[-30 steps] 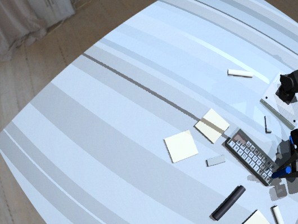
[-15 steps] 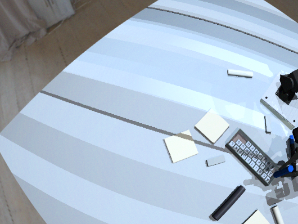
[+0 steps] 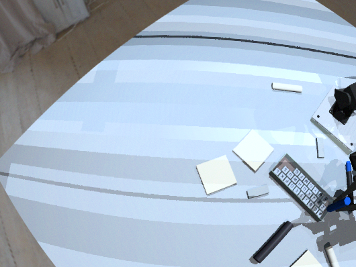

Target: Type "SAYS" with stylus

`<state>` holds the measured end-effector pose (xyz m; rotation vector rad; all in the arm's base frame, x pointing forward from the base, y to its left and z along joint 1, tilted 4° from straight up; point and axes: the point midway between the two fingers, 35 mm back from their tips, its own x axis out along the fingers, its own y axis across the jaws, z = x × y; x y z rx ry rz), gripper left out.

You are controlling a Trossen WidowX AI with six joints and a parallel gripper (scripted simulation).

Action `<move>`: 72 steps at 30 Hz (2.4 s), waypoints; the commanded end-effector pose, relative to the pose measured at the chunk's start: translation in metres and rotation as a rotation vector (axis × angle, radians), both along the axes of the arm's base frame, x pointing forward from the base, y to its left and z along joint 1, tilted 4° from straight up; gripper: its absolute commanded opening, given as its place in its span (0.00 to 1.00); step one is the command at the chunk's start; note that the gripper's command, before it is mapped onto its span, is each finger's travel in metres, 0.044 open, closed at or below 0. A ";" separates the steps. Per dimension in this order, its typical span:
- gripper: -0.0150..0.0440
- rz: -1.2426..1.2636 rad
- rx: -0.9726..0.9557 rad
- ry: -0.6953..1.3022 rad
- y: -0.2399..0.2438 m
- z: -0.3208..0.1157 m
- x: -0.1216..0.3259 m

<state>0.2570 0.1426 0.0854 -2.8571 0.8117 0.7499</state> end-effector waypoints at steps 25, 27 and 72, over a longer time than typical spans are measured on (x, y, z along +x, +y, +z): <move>0.25 -0.002 0.002 -0.004 -0.049 -0.005 -0.037; 0.25 -0.002 0.002 -0.004 -0.050 -0.011 -0.037; 0.39 -0.002 0.002 -0.004 -0.051 -0.028 -0.036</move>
